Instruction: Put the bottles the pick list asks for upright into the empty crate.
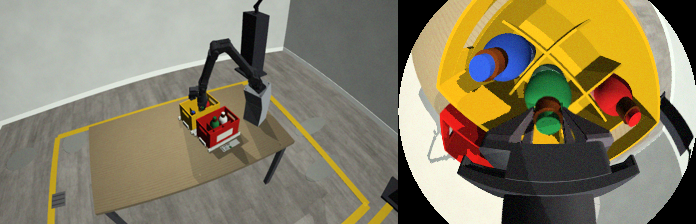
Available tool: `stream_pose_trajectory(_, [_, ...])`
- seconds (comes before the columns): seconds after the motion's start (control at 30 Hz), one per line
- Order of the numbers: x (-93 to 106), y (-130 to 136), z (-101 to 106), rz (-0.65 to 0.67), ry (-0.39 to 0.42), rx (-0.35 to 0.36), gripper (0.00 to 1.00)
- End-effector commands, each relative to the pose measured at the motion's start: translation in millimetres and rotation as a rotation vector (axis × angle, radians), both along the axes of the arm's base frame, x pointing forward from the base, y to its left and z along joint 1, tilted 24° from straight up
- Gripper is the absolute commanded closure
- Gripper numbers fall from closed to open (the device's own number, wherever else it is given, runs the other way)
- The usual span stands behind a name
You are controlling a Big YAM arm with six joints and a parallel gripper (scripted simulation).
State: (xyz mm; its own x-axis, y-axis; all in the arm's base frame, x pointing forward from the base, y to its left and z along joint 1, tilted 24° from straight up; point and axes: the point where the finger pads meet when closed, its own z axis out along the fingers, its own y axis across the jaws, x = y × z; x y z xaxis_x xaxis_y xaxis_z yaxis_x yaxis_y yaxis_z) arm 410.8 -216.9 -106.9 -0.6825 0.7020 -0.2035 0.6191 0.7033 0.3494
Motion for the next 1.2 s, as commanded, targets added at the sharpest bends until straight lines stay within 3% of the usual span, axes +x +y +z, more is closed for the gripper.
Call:
stream_pose_trajectory(0.0, [17.4, -1.6, 11.3, 0.015, -0.029, -0.021, 1.0])
stream_pose_trajectory(1.17, [17.8, -1.3, 18.8, 0.015, -0.03, -0.022, 1.0])
